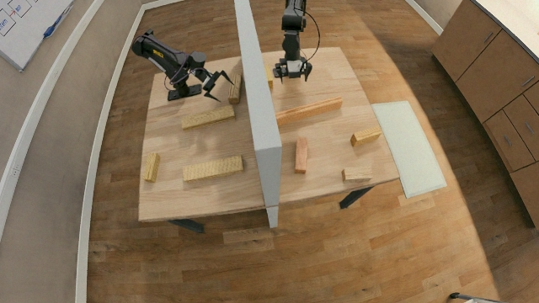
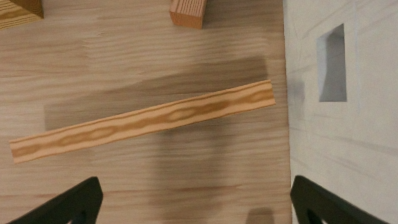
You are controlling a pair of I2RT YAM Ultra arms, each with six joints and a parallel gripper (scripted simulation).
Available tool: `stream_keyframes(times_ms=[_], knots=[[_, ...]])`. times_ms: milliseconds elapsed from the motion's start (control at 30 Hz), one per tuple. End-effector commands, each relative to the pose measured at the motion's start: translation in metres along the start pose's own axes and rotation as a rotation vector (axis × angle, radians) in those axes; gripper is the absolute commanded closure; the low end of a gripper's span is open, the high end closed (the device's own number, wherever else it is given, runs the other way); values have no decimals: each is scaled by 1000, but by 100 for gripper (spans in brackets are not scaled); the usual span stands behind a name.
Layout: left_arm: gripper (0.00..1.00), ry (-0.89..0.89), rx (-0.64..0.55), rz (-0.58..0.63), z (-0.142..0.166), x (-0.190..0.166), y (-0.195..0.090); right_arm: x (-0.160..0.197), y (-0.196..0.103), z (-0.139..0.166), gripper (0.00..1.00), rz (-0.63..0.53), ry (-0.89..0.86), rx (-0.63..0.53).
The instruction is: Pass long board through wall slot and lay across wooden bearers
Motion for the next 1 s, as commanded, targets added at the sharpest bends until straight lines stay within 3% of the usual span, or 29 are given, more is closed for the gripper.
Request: stream_keyframes(times_ms=[0,567,600,933,967], knots=[[0,-2,-13,5,-2,0,-3,2,-1,-5,0,-6,2,-19],[0,-5,-29,9,-3,0,-7,2,-2,-8,0,-5,0,-23],[54,-5,-29,9,-3,0,-7,2,-2,-8,0,-5,0,-23],[54,-4,-29,9,-3,0,-7,2,-2,-8,0,-5,0,-23],[54,27,49,-20,2,3,18,2,-3,-30,0,8,6,-94]])
Point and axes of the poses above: on each arm, the point where the finger pads meet when closed, its own y axis out along the fingers, its own x axis across the jaws, z = x × y, the point moved 8 cm from there along -y, back along the fingers, and after that the axes turned 12 degrees about -y, right-handed, at the moved point
